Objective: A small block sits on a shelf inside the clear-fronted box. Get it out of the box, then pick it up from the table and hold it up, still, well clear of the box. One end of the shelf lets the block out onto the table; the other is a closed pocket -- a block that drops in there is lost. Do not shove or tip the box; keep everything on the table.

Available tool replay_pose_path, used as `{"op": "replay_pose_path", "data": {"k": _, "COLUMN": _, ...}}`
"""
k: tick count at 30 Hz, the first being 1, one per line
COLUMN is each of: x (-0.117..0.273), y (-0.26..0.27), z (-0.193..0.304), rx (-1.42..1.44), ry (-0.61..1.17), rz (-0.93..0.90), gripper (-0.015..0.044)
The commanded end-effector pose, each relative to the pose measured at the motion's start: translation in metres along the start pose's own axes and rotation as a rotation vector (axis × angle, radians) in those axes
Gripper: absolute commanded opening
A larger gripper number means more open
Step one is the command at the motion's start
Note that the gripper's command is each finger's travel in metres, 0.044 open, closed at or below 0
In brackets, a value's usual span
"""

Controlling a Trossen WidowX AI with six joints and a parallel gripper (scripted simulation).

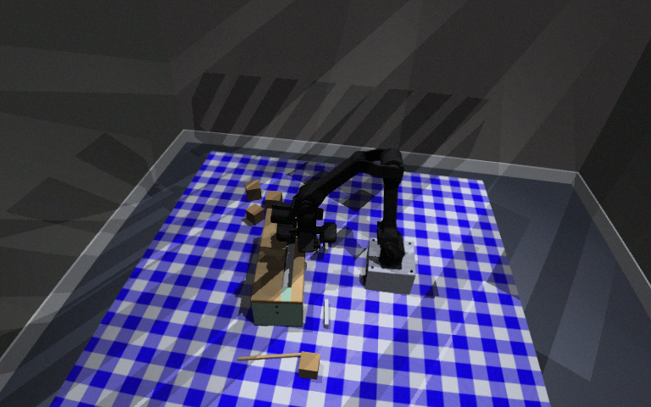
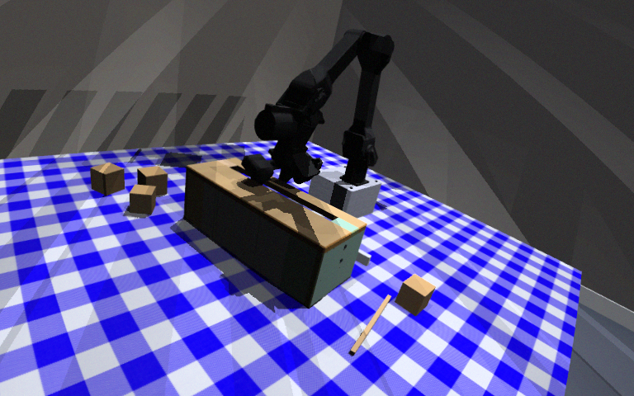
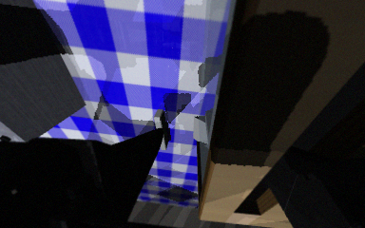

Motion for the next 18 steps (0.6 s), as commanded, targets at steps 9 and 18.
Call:
{"op": "replay_pose_path", "data": {"k": 9, "x": -0.010, "y": -0.006, "z": 0.030, "rx": 0.000, "ry": 0.004, "rz": 0.002, "gripper": 0.0400}}
{"op": "replay_pose_path", "data": {"k": 18, "x": -0.017, "y": -0.011, "z": 0.048, "rx": 0.000, "ry": 0.006, "rz": 0.002, "gripper": 0.0400}}
Point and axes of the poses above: the point midway between the two fingers, 35 mm back from their tips, its own x axis back along the fingers, its own y axis across the jaws, z = x × y, the point moved 8 cm from there along x, back along the fingers, and after that the axes turned 13 degrees about -x, right-handed, at the moved point
